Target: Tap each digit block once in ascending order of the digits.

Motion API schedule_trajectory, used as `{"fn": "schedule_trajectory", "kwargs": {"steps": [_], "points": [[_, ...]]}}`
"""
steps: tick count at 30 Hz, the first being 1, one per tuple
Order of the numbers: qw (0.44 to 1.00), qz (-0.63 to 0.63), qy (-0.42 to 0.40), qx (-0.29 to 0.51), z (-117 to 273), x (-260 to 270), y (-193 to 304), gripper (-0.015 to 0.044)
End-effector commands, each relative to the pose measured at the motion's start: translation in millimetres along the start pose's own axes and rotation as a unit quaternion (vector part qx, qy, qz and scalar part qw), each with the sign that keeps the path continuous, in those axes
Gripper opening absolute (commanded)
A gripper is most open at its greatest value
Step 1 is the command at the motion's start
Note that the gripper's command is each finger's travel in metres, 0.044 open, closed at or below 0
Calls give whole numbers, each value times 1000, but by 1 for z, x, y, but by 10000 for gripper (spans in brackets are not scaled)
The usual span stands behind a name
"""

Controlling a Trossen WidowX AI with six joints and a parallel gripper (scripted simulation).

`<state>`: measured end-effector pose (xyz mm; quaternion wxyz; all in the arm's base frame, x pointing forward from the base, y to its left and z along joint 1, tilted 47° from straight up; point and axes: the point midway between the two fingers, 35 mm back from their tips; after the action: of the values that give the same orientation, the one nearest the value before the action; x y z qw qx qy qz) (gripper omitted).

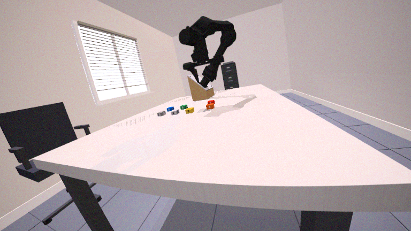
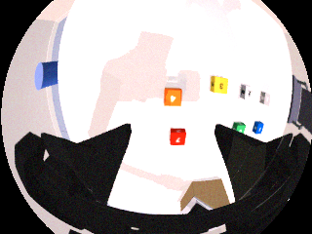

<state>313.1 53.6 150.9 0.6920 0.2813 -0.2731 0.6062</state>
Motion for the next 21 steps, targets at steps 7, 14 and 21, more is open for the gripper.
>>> {"fn": "schedule_trajectory", "kwargs": {"steps": [7, 14, 21], "points": [[1000, -9, -2, 7, -4, 5, -9, 400], [1000, -9, -2, 7, -4, 5, -9, 400], [1000, -9, 0, 6, -4, -15, -21, 400]]}}
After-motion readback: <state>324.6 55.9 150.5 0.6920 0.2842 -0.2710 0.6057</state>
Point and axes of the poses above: the point midway between the two fingers, 35 mm back from their tips, its own z axis back along the fingers, its own x axis across the jaws, y = z × x, and after that the axes turned 12 degrees about -z, right-handed
